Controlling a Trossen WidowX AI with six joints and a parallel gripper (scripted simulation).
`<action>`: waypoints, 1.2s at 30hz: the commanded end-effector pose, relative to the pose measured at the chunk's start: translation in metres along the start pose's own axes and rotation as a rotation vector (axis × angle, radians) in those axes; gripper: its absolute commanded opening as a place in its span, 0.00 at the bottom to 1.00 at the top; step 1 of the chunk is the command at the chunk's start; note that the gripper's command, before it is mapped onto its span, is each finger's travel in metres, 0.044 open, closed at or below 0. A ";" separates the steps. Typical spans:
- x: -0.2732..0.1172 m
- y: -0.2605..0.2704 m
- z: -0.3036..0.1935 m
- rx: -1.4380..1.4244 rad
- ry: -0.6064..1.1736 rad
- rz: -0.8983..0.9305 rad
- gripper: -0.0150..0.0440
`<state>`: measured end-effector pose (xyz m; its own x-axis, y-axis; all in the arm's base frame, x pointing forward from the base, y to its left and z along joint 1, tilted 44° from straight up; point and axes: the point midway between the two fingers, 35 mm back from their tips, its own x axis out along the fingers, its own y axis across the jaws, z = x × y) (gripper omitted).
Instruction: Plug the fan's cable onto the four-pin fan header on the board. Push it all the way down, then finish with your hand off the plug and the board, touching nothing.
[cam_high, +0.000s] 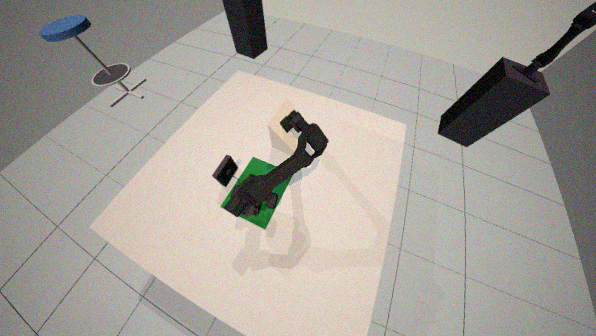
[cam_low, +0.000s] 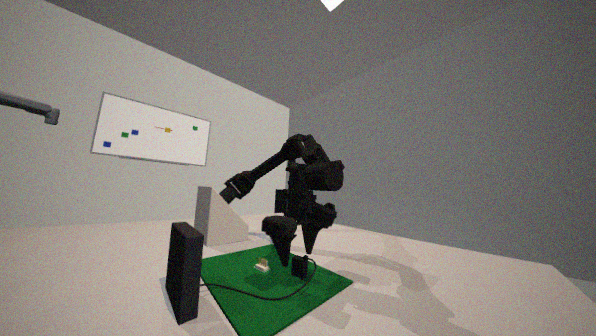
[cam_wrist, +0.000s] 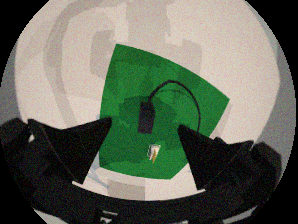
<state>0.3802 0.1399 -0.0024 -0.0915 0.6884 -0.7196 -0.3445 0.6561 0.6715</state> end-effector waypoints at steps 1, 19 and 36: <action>0.009 0.000 -0.002 0.008 0.003 0.006 1.00; 0.021 0.001 -0.001 0.001 0.002 0.003 0.78; -0.003 0.000 0.000 0.004 0.003 0.003 0.25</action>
<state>0.3749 0.1527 -0.0155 -0.1050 0.6884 -0.7176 -0.3381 0.6539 0.6768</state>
